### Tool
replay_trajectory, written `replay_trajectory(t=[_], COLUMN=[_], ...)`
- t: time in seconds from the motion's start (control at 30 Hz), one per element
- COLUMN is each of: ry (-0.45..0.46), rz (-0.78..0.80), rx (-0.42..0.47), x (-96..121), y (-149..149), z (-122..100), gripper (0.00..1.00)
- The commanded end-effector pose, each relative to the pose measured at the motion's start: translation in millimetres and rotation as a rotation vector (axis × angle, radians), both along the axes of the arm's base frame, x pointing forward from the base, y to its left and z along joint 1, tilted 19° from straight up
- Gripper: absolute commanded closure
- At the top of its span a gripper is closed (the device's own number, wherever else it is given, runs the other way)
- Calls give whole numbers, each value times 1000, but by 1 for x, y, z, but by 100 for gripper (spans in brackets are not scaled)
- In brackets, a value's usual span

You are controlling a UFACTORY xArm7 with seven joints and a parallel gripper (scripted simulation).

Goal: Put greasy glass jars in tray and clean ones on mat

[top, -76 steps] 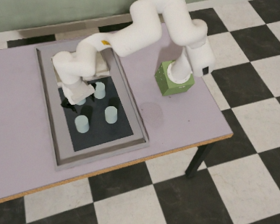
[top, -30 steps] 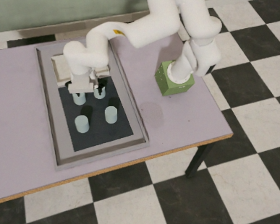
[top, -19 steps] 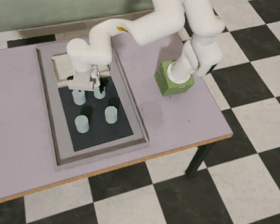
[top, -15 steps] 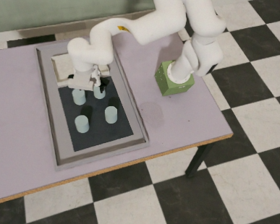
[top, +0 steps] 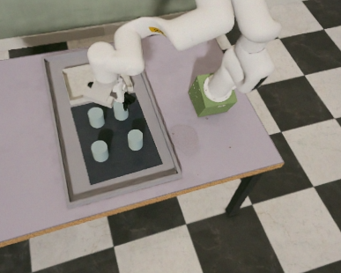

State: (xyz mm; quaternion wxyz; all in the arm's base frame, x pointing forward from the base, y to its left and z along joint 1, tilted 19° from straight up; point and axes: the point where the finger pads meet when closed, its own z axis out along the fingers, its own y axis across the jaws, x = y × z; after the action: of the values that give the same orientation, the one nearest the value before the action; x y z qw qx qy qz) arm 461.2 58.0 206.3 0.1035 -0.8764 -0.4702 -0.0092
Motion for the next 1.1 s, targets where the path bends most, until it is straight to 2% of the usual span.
replay_trajectory(t=[0.0,1.07], ry=[3,28], rz=[-87,-521], rx=[-27,-134], x=[-4,-32], y=[-6,-32], z=[7,27], gripper=[0,0])
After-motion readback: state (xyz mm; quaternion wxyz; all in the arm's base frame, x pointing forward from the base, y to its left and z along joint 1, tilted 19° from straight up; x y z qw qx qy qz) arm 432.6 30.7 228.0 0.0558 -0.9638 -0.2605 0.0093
